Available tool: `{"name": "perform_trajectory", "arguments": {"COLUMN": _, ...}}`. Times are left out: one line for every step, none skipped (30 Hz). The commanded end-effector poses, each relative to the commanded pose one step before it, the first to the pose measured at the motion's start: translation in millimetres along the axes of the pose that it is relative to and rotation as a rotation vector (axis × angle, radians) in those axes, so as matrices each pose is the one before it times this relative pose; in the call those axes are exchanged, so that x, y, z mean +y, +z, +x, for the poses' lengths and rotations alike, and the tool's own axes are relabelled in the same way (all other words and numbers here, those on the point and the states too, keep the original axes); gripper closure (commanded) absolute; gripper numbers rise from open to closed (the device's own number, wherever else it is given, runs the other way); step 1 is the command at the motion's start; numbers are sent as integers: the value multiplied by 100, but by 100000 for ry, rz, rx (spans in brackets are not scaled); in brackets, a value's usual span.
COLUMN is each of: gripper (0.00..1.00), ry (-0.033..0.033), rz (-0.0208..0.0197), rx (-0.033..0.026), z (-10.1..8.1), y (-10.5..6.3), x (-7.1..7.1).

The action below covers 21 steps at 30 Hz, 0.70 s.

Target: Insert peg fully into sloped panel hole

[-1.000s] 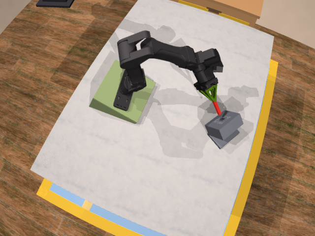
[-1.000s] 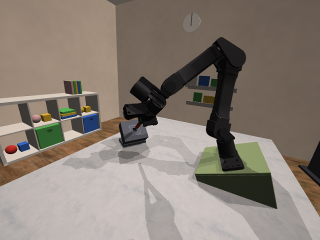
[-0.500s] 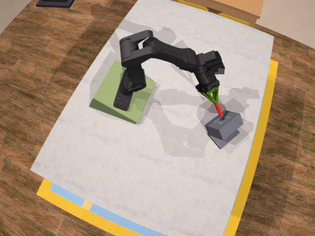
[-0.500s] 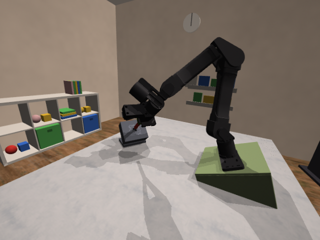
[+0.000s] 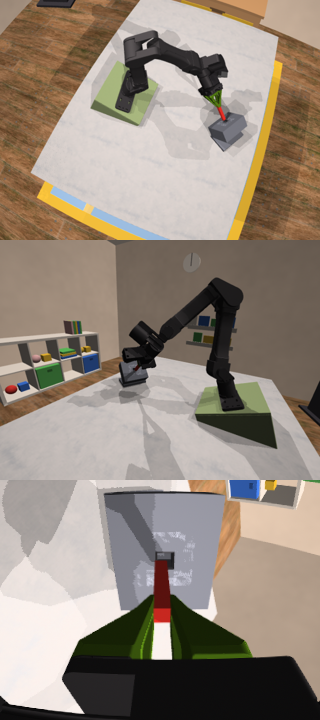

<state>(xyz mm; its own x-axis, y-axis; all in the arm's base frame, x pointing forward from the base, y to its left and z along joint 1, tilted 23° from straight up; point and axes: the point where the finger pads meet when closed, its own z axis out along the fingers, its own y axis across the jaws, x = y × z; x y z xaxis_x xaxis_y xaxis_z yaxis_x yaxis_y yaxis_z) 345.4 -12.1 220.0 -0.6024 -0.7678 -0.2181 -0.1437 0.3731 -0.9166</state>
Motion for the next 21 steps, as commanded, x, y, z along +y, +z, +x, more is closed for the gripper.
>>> {"name": "perform_trajectory", "arguments": {"gripper": 100, "ry": -27, "rz": 129, "rx": -164, "z": -168, "y": -285, "x": -155}}
{"name": "perform_trajectory", "arguments": {"gripper": 100, "ry": 1, "rz": -2, "rx": 0, "z": -30, "y": -73, "x": -62}}
{"name": "perform_trajectory", "arguments": {"gripper": 100, "ry": 1, "rz": -2, "rx": 0, "z": -30, "y": -72, "x": -62}}
{"name": "perform_trajectory", "arguments": {"gripper": 100, "ry": 1, "rz": -2, "rx": 0, "z": -29, "y": -71, "x": -63}}
{"name": "perform_trajectory", "arguments": {"gripper": 100, "ry": 1, "rz": -2, "rx": 0, "z": -25, "y": -74, "x": -65}}
{"name": "perform_trajectory", "arguments": {"gripper": 100, "ry": 1, "rz": -2, "rx": 0, "z": -21, "y": -82, "x": -68}}
{"name": "perform_trajectory", "arguments": {"gripper": 100, "ry": 1, "rz": -2, "rx": 0, "z": -19, "y": -94, "x": -72}}
{"name": "perform_trajectory", "arguments": {"gripper": 100, "ry": 1, "rz": -3, "rx": 0, "z": -17, "y": -102, "x": -72}}
{"name": "perform_trajectory", "arguments": {"gripper": 100, "ry": 1, "rz": -3, "rx": 0, "z": -15, "y": -105, "x": -68}}
{"name": "perform_trajectory", "arguments": {"gripper": 100, "ry": 1, "rz": -3, "rx": 0, "z": -15, "y": -107, "x": -65}}
{"name": "perform_trajectory", "arguments": {"gripper": 100, "ry": 1, "rz": -3, "rx": 0, "z": -15, "y": -108, "x": -62}}
{"name": "perform_trajectory", "arguments": {"gripper": 100, "ry": 1, "rz": -3, "rx": 0, "z": -15, "y": -110, "x": -60}}
{"name": "perform_trajectory", "arguments": {"gripper": 100, "ry": 0, "rz": 0, "rx": 0, "z": 0, "y": 0, "x": 0}}
{"name": "perform_trajectory", "arguments": {"gripper": 100, "ry": 0, "rz": 0, "rx": 0, "z": 0, "y": 0, "x": 0}}
{"name": "perform_trajectory", "arguments": {"gripper": 100, "ry": -4, "rz": 12, "rx": -5, "z": -11, "y": -113, "x": -60}}
{"name": "perform_trajectory", "arguments": {"gripper": 100, "ry": 1, "rz": -3, "rx": 0, "z": -14, "y": -110, "x": -56}}
{"name": "perform_trajectory", "arguments": {"gripper": 100, "ry": 2, "rz": -7, "rx": 2, "z": -16, "y": -112, "x": -55}}
{"name": "perform_trajectory", "arguments": {"gripper": 100, "ry": 2, "rz": -8, "rx": 2, "z": -17, "y": -112, "x": -54}}
{"name": "perform_trajectory", "arguments": {"gripper": 100, "ry": 2, "rz": -7, "rx": 2, "z": -18, "y": -112, "x": -54}}
{"name": "perform_trajectory", "arguments": {"gripper": 100, "ry": 2, "rz": -6, "rx": 1, "z": -18, "y": -111, "x": -57}}
{"name": "perform_trajectory", "arguments": {"gripper": 100, "ry": 1, "rz": -4, "rx": 1, "z": -16, "y": -109, "x": -63}}
